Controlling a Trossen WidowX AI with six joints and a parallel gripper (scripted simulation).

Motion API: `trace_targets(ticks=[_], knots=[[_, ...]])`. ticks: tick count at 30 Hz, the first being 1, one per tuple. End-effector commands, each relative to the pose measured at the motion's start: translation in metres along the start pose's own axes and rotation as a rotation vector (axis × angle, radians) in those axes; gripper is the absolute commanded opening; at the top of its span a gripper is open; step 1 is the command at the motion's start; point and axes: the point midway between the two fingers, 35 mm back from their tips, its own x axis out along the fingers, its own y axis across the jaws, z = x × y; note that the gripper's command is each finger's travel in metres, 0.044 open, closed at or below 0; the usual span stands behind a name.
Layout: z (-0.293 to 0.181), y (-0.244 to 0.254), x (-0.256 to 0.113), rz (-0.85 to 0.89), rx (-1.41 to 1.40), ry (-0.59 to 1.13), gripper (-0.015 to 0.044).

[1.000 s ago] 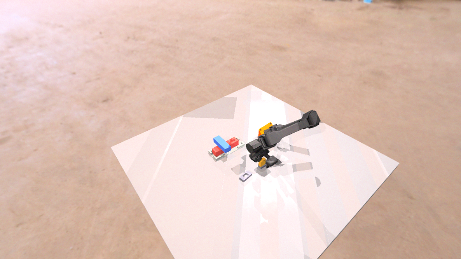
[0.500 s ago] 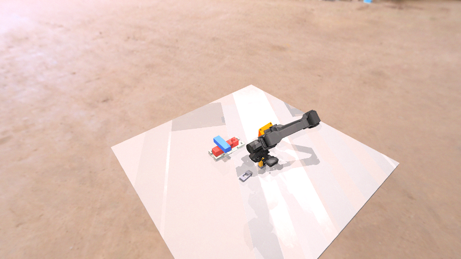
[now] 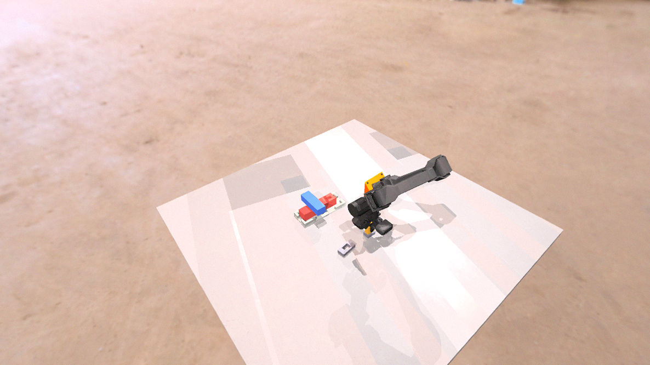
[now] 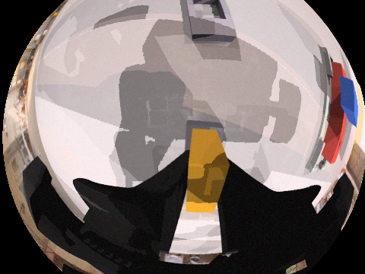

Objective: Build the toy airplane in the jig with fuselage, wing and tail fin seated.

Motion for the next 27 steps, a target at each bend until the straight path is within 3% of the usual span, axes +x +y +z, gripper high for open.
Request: trace_targets(ticks=[1,27], knots=[[0.002,0.000,-0.008,-0.022,-0.023,-0.001,0.0000],[0.004,-0.005,-0.092,-0.046,0.025,-0.100,0.0000]])
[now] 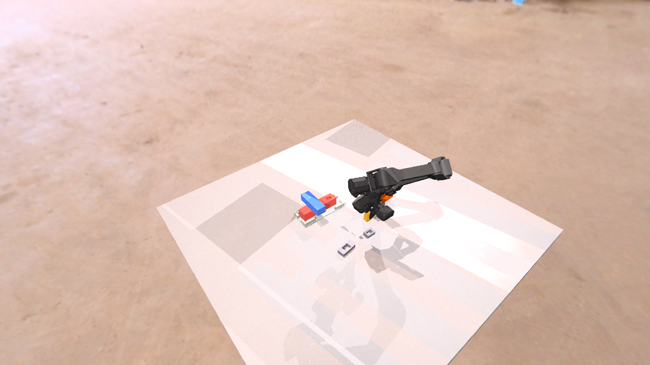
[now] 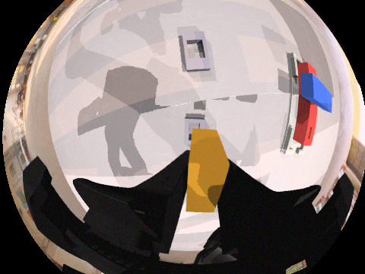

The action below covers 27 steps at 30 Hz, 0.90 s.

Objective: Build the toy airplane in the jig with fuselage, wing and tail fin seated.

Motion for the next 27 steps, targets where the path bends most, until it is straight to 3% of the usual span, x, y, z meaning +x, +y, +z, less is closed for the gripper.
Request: trace_targets(ticks=[1,12,27], knots=[[-0.001,0.000,-0.012,-0.008,0.000,-0.015,0.0000],[-0.007,0.000,-0.045,-0.013,0.020,-0.051,0.0000],[0.008,-0.029,-0.043,-0.023,0.013,-0.040,0.0000]])
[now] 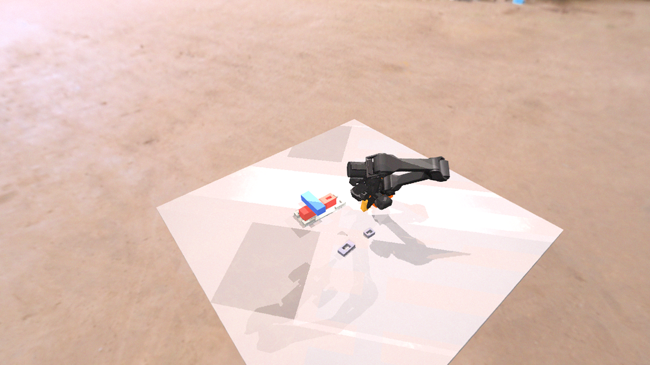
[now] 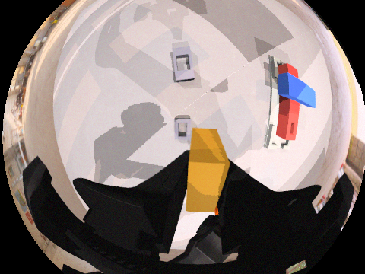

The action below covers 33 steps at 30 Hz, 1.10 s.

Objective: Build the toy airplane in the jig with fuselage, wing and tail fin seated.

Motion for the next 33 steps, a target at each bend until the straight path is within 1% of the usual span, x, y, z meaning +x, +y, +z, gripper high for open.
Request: trace_targets(ticks=[1,33], knots=[[0.006,-0.012,0.002,-0.004,0.001,0.009,0.0000],[0.032,-0.108,0.021,0.000,0.006,0.060,0.0000]])
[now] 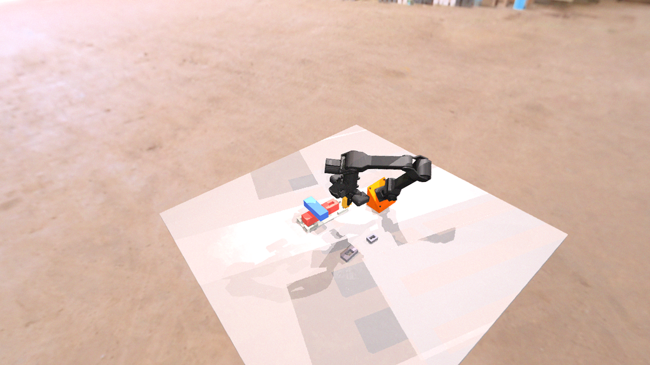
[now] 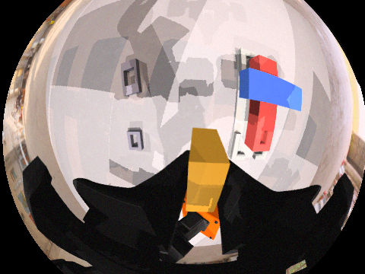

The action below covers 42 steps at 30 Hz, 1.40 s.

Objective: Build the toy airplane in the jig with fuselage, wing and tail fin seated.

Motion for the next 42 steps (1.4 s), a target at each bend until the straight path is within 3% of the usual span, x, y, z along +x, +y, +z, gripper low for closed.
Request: trace_targets(ticks=[1,42], knots=[[0.001,-0.013,0.004,0.000,-0.002,0.010,0.0000],[-0.016,-0.131,0.052,0.058,-0.015,0.070,0.0000]])
